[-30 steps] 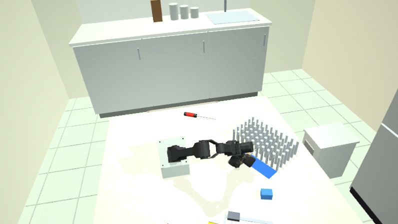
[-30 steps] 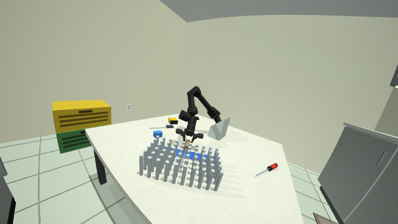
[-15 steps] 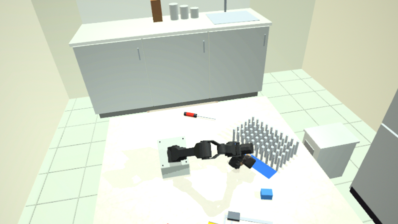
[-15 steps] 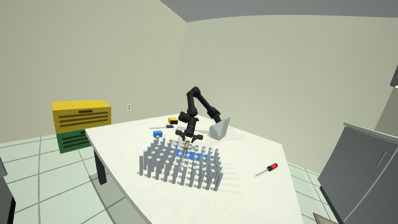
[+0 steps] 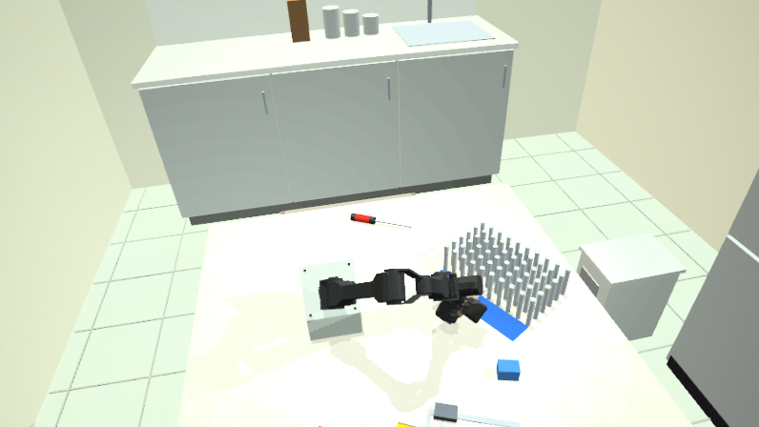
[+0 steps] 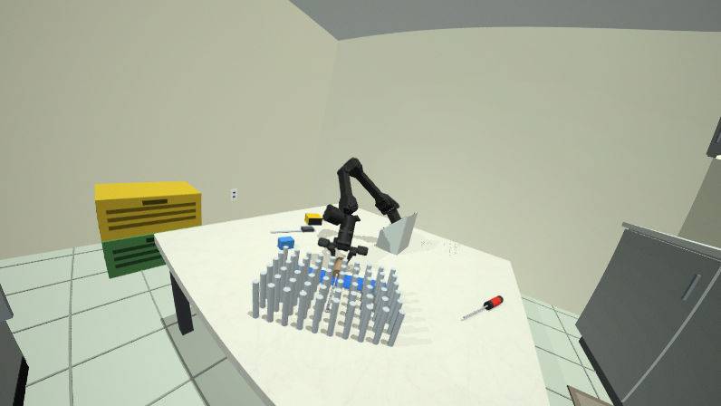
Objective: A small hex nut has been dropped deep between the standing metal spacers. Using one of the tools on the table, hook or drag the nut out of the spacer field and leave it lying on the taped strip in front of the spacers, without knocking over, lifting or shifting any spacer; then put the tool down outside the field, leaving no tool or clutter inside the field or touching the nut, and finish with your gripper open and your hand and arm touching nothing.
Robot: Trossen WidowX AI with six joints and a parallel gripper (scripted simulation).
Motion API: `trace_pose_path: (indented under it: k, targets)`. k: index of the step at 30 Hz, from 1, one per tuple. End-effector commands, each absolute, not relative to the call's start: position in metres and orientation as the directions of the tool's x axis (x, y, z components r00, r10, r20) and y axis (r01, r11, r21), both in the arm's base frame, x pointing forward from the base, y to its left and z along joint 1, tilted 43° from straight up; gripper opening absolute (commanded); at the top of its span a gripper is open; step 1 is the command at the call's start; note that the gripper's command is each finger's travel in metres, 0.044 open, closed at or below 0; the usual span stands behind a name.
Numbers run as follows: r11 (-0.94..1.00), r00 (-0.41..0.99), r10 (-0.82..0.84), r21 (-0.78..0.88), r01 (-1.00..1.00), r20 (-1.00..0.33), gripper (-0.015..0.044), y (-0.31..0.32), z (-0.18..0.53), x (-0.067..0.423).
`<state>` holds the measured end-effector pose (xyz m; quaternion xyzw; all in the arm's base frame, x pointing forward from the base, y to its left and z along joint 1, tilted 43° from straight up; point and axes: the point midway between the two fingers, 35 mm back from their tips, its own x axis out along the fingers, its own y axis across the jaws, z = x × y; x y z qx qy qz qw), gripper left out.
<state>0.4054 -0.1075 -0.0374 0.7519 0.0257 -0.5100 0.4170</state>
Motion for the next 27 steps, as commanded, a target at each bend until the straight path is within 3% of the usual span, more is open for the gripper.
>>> trace_pose_path:
  k: [1,27]
  targets:
    - [-0.65,0.481,-0.381,0.599,0.468,-0.79,0.0,-0.107,-0.038,0.404]
    - [-0.65,0.48,-0.382,0.599,0.467,-0.79,0.0,-0.113,-0.032,0.389]
